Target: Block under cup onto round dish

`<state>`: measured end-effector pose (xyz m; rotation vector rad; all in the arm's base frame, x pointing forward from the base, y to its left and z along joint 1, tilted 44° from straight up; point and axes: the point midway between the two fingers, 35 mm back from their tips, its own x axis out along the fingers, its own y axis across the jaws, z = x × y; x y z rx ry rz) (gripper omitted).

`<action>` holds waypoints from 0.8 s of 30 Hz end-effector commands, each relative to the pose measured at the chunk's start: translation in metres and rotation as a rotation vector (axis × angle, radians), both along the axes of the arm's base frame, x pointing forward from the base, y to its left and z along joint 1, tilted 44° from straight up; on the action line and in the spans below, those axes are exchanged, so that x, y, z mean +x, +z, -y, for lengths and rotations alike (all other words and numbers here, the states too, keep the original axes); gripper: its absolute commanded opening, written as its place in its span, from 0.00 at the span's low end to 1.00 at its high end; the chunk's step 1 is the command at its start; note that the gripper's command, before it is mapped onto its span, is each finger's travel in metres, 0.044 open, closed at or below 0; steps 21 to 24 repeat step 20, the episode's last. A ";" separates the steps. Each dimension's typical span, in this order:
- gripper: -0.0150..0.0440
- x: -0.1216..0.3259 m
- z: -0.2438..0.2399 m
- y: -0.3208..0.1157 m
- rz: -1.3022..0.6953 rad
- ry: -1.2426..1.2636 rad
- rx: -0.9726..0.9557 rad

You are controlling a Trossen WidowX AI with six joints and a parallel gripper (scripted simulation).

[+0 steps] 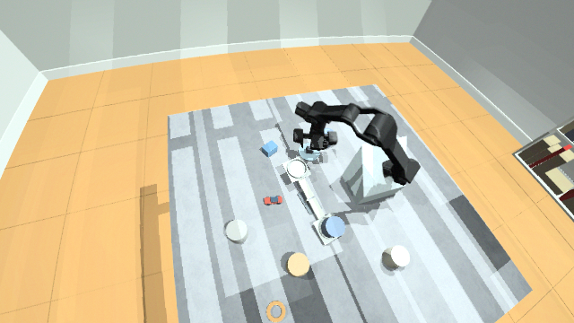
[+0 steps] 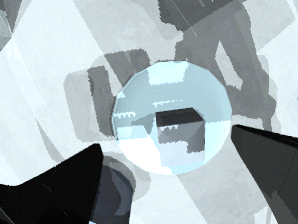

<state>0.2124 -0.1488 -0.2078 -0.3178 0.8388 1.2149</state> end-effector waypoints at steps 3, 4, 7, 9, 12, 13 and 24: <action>1.00 -0.001 0.029 0.024 0.019 -0.010 -0.025; 1.00 -0.001 0.029 0.024 0.019 -0.010 -0.025; 1.00 -0.001 0.031 0.026 0.019 -0.011 -0.026; 1.00 -0.004 0.048 0.043 0.024 -0.017 -0.033; 1.00 -0.009 0.066 0.064 0.029 -0.024 -0.041; 1.00 -0.009 0.066 0.064 0.029 -0.024 -0.041; 1.00 -0.009 0.066 0.064 0.029 -0.024 -0.041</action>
